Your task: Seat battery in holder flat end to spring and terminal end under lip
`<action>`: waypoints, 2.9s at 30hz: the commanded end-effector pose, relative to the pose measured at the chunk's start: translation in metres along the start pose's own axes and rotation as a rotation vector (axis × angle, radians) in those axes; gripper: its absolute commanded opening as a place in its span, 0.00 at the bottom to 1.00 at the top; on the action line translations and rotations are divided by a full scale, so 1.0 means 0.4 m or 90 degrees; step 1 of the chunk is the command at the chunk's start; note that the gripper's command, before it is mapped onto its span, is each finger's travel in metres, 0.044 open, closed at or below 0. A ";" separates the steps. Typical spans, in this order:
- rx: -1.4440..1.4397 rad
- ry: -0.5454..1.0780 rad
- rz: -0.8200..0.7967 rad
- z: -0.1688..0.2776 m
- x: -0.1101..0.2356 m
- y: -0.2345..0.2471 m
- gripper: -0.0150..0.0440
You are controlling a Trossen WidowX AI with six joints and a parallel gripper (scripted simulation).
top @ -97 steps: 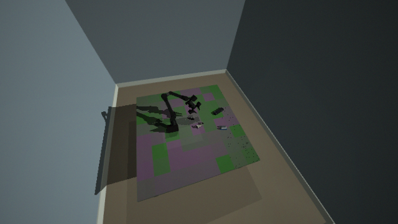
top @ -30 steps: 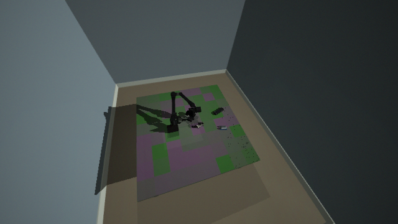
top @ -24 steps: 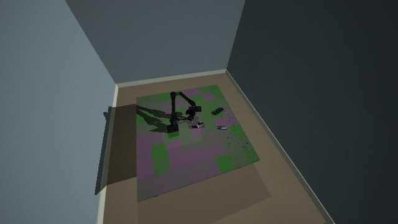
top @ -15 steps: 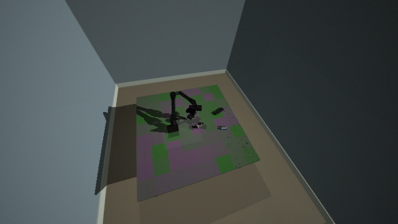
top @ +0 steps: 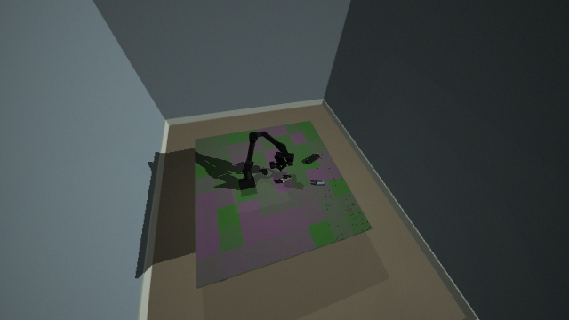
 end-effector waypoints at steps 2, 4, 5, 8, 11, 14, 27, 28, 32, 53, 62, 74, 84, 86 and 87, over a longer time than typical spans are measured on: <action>-0.150 0.004 -0.001 0.034 0.007 -0.026 0.38; -0.222 0.005 -0.001 0.050 0.011 -0.038 0.38; -0.258 0.005 0.000 0.058 0.012 -0.043 0.38; -0.366 0.006 0.000 0.082 0.016 -0.060 0.38; -0.474 0.007 0.001 0.108 0.020 -0.075 0.38; -0.581 0.007 0.002 0.134 0.023 -0.090 0.38; -0.739 0.046 -0.016 0.170 0.000 -0.116 0.38; -0.738 0.062 -0.024 0.169 -0.011 -0.119 0.38; -0.731 0.127 -0.055 0.163 -0.055 -0.125 0.38; -0.720 0.233 -0.109 0.145 -0.107 -0.152 0.38; -0.716 0.275 -0.131 0.136 -0.122 -0.166 0.38; -0.709 0.320 -0.153 0.126 -0.139 -0.179 0.38; -0.710 0.319 -0.154 0.119 -0.143 -0.192 0.38; -0.710 0.319 -0.154 0.117 -0.143 -0.195 0.38; -0.710 0.319 -0.155 0.116 -0.143 -0.196 0.38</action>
Point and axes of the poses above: the point midway between the two fingers, 35 mm back from their tips, its own x axis back along the fingers, its own y axis across the jaws, z = x × y, the point moved 6 cm from there along x, back along the fingers, and after that the axes turned 7 degrees about -x, right-handed, at the moved point
